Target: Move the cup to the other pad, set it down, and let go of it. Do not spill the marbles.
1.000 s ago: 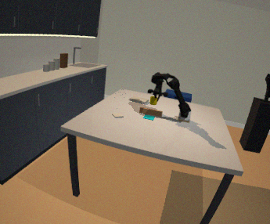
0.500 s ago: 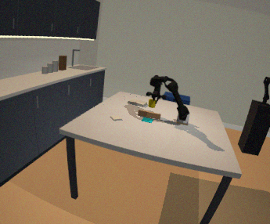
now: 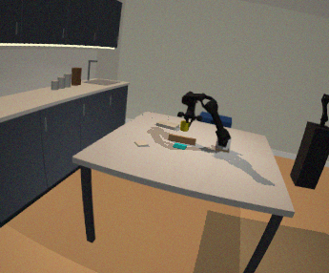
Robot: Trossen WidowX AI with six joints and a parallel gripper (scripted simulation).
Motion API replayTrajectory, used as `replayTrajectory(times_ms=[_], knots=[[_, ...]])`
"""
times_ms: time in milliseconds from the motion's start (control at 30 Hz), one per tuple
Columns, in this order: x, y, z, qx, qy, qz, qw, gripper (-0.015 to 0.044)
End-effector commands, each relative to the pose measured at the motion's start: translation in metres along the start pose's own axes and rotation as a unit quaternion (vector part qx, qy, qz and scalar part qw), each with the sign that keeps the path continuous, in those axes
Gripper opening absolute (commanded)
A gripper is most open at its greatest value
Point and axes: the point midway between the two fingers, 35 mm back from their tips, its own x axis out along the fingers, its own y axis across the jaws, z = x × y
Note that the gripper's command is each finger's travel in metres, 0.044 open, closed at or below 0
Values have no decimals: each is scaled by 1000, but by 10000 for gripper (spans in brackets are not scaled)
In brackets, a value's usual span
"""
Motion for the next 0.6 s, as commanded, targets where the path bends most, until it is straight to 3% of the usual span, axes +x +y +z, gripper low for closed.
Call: replayTrajectory(times_ms=[0,567], knots=[[1,2,13,4,-4,1,1000,0],[-2,2,55,3,-5,1,1000,0]])
